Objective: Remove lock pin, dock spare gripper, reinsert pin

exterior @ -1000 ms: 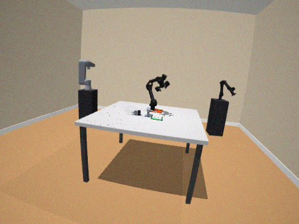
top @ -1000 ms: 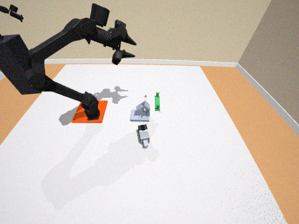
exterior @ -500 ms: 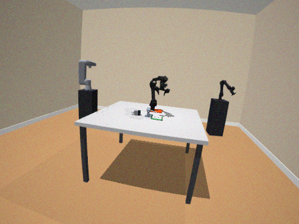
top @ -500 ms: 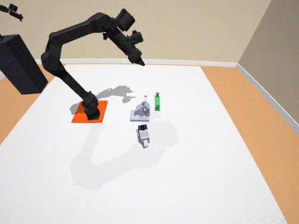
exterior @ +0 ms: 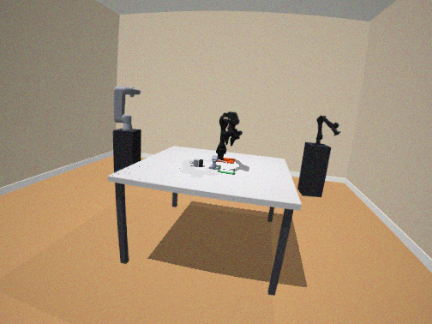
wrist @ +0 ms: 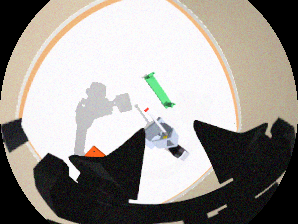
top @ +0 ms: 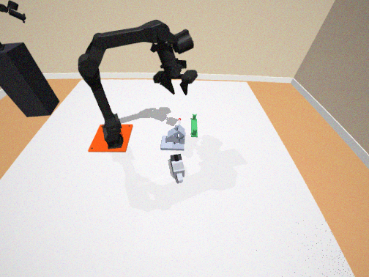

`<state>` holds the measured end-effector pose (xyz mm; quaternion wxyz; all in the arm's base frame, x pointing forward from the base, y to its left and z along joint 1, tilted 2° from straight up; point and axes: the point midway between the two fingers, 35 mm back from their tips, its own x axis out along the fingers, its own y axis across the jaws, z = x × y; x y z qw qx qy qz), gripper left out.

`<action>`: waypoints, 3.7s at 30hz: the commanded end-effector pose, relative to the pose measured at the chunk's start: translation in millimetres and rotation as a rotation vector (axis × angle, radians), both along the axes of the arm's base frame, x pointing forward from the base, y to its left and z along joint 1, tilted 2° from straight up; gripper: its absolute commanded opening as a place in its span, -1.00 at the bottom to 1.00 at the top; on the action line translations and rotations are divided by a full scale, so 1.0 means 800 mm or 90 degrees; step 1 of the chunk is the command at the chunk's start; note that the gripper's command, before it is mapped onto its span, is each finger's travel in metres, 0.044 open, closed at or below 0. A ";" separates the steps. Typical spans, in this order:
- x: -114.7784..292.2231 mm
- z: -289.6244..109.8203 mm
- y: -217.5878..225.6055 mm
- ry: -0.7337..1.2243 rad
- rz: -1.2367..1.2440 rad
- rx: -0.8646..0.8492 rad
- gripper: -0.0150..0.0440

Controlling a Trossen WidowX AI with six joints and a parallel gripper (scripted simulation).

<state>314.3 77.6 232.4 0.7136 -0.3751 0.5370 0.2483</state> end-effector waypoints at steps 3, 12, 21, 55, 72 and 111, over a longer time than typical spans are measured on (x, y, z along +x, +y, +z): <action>0.012 -0.040 -0.030 0.185 0.286 -0.022 0.53; 0.013 -0.042 -0.032 0.196 0.305 -0.019 0.53; 0.015 -0.082 -0.032 0.196 0.304 -0.019 0.53; 0.011 -0.182 -0.029 0.196 0.304 -0.018 0.53; 0.008 -0.205 -0.028 0.196 0.304 -0.018 0.35; 0.011 -0.188 -0.014 0.152 0.321 0.104 -0.49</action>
